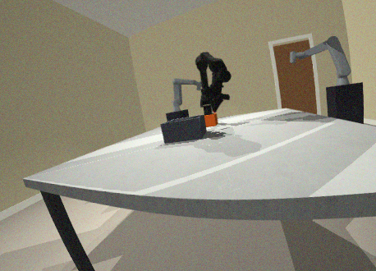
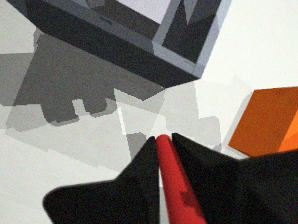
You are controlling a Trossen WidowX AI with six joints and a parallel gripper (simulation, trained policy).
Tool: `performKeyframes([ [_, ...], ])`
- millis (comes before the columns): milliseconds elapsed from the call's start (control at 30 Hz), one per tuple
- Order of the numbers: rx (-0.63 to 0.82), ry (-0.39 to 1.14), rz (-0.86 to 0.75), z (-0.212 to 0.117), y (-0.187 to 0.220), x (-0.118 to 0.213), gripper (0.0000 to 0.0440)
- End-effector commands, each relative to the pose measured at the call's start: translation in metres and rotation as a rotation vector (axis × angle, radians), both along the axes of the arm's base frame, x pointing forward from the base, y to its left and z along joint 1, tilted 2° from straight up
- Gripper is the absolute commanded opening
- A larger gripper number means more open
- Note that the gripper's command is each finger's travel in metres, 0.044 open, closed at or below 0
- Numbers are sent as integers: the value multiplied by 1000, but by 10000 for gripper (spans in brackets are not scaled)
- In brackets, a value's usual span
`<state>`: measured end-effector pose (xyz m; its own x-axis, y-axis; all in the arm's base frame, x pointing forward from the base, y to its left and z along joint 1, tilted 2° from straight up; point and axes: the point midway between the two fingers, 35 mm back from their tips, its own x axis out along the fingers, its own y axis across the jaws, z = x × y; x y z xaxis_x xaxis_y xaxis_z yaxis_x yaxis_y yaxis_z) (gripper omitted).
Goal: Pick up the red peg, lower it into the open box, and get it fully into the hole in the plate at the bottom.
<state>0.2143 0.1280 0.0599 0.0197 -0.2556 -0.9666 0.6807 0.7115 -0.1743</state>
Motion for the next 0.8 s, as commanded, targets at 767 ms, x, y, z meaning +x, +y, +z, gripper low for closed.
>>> performKeyframes([
  [767, -22, -116, -218, 22, -94, 89, 0],
])
